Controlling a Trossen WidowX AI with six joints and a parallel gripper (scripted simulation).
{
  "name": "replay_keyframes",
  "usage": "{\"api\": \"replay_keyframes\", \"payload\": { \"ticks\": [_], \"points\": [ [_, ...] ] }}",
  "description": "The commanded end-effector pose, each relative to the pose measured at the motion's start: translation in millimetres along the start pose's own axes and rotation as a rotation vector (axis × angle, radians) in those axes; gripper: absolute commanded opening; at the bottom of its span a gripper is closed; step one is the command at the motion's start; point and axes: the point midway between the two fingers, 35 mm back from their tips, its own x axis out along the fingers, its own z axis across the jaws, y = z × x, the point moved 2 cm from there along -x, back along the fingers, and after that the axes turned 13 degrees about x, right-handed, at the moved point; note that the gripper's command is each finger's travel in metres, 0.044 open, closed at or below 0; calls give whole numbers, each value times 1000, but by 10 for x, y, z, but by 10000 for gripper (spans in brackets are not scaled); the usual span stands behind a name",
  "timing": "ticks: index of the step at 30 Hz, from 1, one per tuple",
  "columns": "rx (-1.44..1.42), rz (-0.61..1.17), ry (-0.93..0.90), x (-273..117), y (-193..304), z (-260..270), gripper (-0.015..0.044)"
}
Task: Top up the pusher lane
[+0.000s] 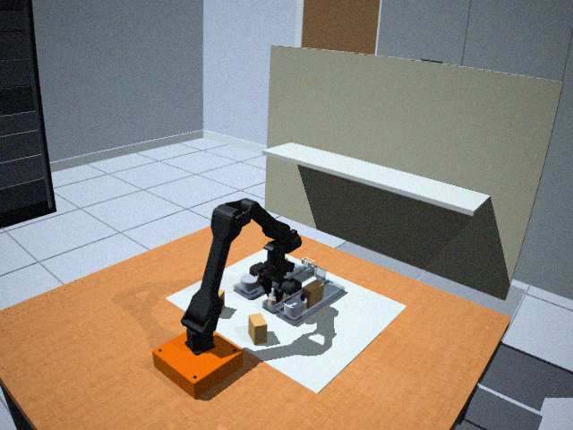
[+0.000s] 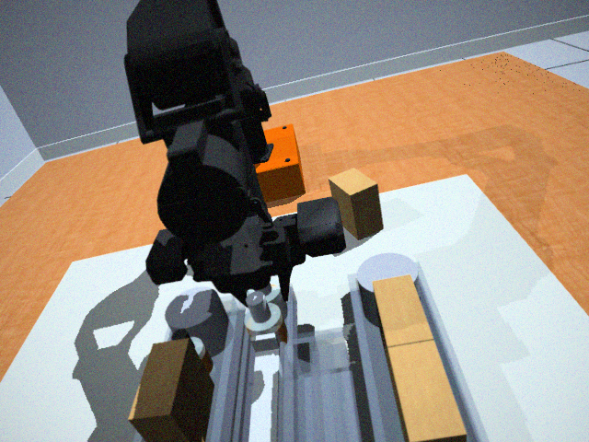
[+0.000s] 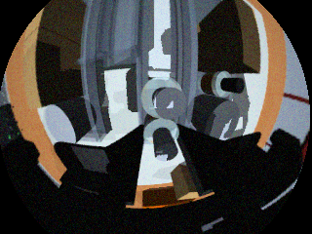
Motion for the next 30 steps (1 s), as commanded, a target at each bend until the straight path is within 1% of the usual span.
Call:
{"api": "replay_keyframes", "payload": {
  "ticks": [1, 30],
  "points": [
    [-5, -11, -5, -2, -15, 9, 0],
    [-5, -11, -5, -1, 32, -2, 0]
  ]
}}
